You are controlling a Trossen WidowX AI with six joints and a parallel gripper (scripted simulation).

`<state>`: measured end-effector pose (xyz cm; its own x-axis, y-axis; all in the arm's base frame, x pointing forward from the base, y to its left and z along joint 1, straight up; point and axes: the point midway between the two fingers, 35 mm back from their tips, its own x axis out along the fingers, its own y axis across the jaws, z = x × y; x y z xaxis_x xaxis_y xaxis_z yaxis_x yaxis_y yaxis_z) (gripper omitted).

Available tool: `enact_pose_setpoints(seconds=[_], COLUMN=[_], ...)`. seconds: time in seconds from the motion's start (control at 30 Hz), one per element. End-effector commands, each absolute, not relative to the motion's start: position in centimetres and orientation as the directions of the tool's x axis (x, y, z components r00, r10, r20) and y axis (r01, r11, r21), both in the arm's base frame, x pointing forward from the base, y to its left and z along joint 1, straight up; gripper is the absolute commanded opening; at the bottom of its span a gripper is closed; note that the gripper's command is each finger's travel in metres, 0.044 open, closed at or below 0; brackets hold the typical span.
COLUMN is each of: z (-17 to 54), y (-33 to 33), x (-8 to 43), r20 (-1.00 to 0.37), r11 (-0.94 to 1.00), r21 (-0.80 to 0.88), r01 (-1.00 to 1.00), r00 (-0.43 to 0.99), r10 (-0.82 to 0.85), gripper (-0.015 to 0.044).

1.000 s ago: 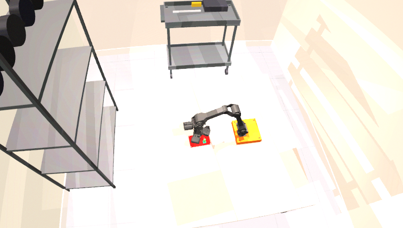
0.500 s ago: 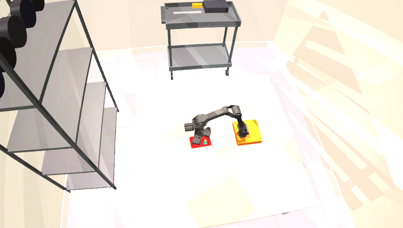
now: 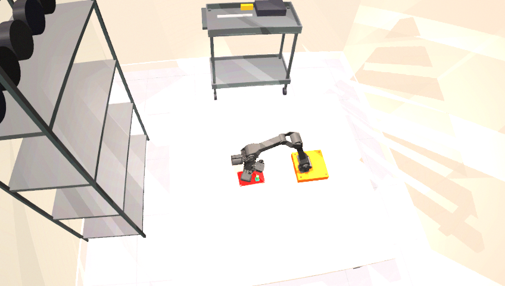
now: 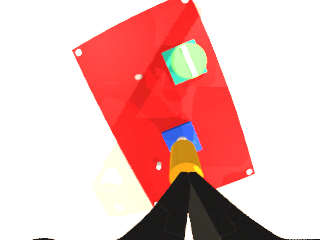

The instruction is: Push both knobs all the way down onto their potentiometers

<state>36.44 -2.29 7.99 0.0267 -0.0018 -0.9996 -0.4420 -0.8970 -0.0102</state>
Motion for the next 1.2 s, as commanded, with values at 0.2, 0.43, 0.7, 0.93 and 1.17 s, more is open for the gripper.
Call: enact_pose_setpoints(seconds=[0.2, 0.43, 0.7, 0.93, 1.17], z=[7.97, 7.97, 7.59, 7.52, 7.22], y=[-2.33, -2.33, -2.33, -2.33, -2.34], x=[36.38, 36.38, 36.39, 36.39, 36.39], r20=[-1.0, -1.0, -1.0, -1.0, -1.0], r11=[-0.898, -0.898, -0.898, -0.898, -0.898], r21=[-0.007, -0.007, -0.007, -0.007, -0.007], r01=[-0.439, -0.439, -0.439, -0.439, -0.439], r00=[0.025, 0.025, 0.025, 0.025, 0.025], r10=[-0.004, -0.004, -0.004, -0.004, -0.004], gripper=[0.0, 0.0, 0.0, 0.0, 0.0])
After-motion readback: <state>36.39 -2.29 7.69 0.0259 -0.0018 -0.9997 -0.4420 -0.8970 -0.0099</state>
